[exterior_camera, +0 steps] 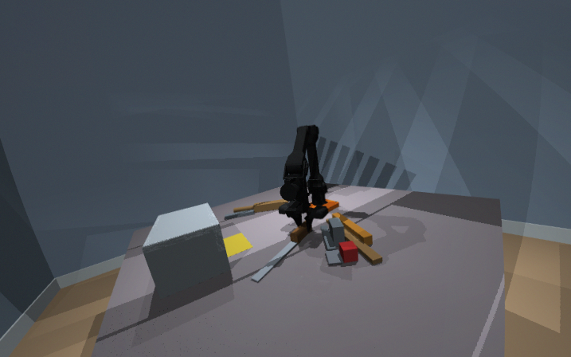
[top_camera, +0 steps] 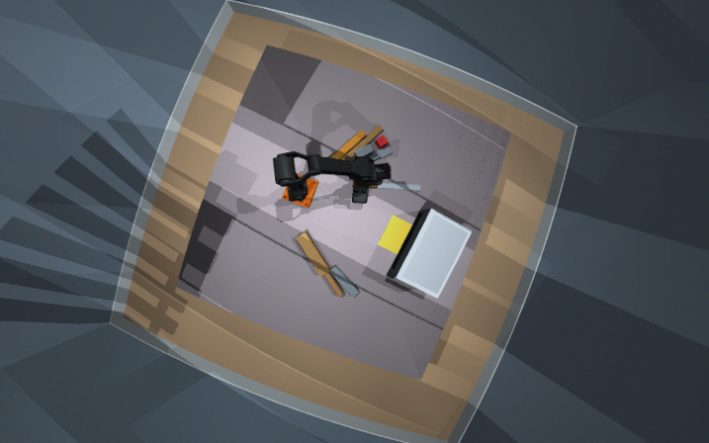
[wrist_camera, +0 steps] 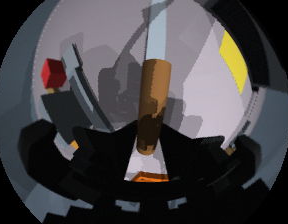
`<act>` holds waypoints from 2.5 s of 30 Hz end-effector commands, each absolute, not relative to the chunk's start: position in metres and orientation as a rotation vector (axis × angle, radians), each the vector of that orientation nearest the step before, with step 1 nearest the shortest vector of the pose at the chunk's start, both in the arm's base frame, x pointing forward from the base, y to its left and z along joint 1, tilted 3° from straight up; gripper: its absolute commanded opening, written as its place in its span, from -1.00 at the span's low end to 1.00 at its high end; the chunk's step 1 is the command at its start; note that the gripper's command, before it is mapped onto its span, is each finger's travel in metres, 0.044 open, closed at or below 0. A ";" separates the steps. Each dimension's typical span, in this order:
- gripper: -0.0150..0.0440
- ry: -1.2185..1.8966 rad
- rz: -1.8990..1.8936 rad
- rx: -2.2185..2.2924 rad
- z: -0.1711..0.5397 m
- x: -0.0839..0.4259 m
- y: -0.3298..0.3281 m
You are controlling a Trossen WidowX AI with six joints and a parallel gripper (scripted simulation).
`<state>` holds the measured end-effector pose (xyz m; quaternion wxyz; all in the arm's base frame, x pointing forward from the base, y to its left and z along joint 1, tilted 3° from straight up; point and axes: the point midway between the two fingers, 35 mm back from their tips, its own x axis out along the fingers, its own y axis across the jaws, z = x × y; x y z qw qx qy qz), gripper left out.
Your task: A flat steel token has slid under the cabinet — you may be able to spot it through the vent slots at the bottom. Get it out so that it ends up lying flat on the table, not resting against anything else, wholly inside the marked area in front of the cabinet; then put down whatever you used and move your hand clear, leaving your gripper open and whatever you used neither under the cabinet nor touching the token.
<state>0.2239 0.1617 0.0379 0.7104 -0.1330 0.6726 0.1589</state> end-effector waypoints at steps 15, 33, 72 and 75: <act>-0.49 1.467 0.469 -0.412 0.039 0.224 0.163; -0.49 1.459 0.500 -0.447 0.038 0.229 0.148; -0.49 1.456 0.509 -0.461 0.037 0.243 0.110; -0.49 1.456 0.509 -0.461 0.037 0.244 0.107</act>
